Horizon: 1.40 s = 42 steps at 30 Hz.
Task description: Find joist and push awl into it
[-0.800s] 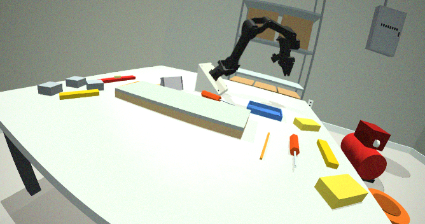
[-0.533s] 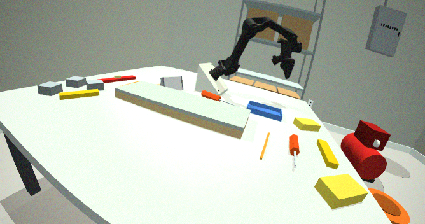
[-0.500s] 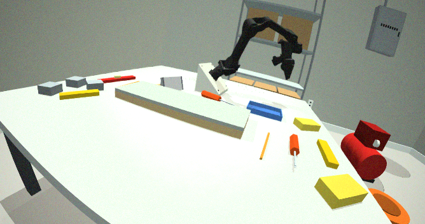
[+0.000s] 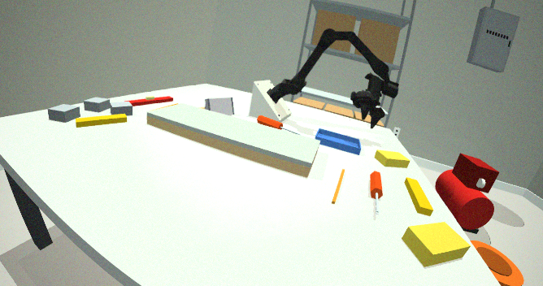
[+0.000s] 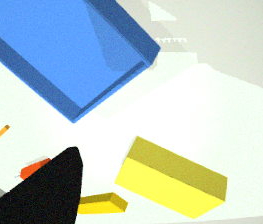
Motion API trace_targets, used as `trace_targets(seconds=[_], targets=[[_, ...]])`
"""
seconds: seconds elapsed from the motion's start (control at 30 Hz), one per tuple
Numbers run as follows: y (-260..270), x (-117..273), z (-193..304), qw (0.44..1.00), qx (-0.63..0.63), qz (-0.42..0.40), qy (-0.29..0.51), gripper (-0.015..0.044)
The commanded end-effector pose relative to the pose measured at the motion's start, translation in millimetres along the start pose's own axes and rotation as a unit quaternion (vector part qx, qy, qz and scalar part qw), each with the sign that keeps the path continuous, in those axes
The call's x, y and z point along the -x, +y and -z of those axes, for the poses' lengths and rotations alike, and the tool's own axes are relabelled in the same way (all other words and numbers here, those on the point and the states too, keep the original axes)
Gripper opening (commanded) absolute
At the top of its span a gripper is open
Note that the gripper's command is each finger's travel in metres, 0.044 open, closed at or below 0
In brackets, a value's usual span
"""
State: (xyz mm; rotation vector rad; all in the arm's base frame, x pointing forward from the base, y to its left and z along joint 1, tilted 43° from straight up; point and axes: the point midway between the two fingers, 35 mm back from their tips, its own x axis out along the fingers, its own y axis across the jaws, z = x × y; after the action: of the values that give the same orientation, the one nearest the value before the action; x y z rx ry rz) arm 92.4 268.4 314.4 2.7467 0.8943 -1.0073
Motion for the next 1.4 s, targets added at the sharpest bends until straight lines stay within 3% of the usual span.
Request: trace_targets(seconds=[0.0, 0.33, 0.73, 1.07, 1.37], targets=[[26.1, -38.7, 13.4, 0.994, -0.090, -0.060, -0.011, 0.0440], [131.8, -118.9, 36.5, 0.930, -0.309, -0.197, -0.016, 0.0440], [307.1, -160.9, -6.4, 0.786, -0.517, -0.335, -0.055, 0.0440], [424.0, -158.2, -126.5, 0.628, -0.650, -0.387, -0.184, 0.0440], [475.2, -122.7, -256.1, 0.432, -0.798, -0.328, -0.264, 0.0440]])
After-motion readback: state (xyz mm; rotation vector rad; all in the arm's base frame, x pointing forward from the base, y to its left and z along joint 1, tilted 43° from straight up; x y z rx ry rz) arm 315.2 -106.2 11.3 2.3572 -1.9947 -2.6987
